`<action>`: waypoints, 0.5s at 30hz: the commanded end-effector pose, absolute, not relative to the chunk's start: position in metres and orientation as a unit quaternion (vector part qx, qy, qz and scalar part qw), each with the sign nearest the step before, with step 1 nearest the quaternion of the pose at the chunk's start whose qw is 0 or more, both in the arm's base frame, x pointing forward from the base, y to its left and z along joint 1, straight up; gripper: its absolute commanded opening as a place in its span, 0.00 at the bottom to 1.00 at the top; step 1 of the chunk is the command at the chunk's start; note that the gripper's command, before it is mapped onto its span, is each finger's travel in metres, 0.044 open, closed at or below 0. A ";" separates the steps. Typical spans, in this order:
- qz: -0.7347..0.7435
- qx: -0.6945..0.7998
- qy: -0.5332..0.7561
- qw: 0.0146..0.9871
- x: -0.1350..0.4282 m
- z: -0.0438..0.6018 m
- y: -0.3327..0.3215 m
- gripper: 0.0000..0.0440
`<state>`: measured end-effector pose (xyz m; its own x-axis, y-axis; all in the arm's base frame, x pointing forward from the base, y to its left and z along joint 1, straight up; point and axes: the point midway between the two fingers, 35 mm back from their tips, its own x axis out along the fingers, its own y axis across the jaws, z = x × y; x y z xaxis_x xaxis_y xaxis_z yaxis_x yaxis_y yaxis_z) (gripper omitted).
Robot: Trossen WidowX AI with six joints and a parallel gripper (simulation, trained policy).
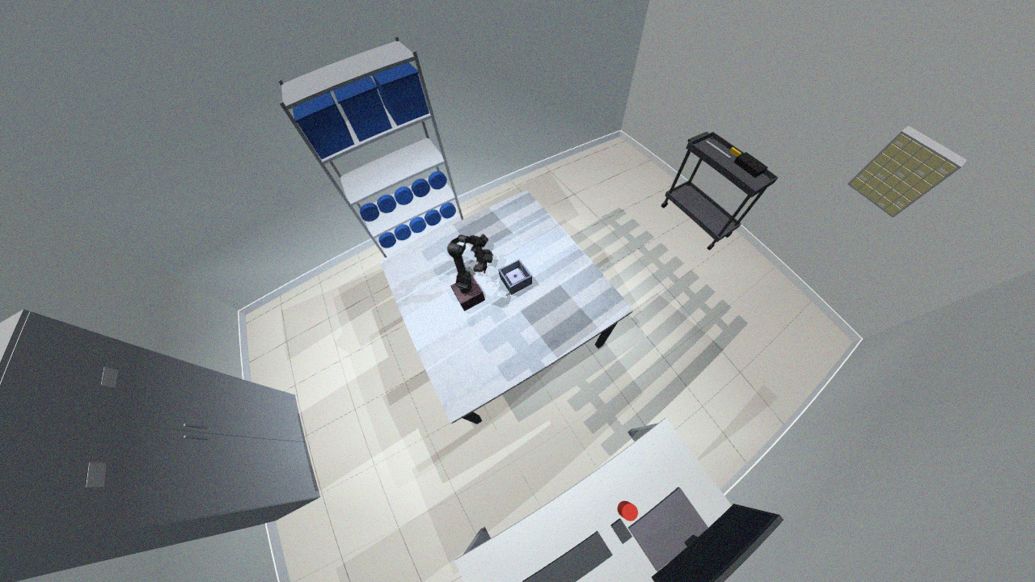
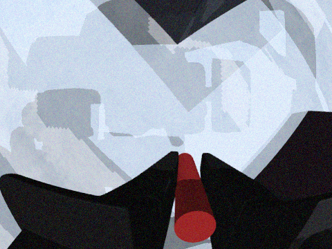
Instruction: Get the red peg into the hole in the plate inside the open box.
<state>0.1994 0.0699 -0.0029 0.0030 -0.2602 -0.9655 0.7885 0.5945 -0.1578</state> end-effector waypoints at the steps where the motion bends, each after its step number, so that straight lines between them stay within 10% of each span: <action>1: -0.384 0.218 0.581 0.684 0.207 0.007 0.067 0.00; 15: -0.372 0.186 0.563 0.714 0.237 0.050 0.043 0.00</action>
<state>0.2308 0.0461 0.0433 0.0751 -0.3178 -0.9452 0.7437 0.6493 -0.1592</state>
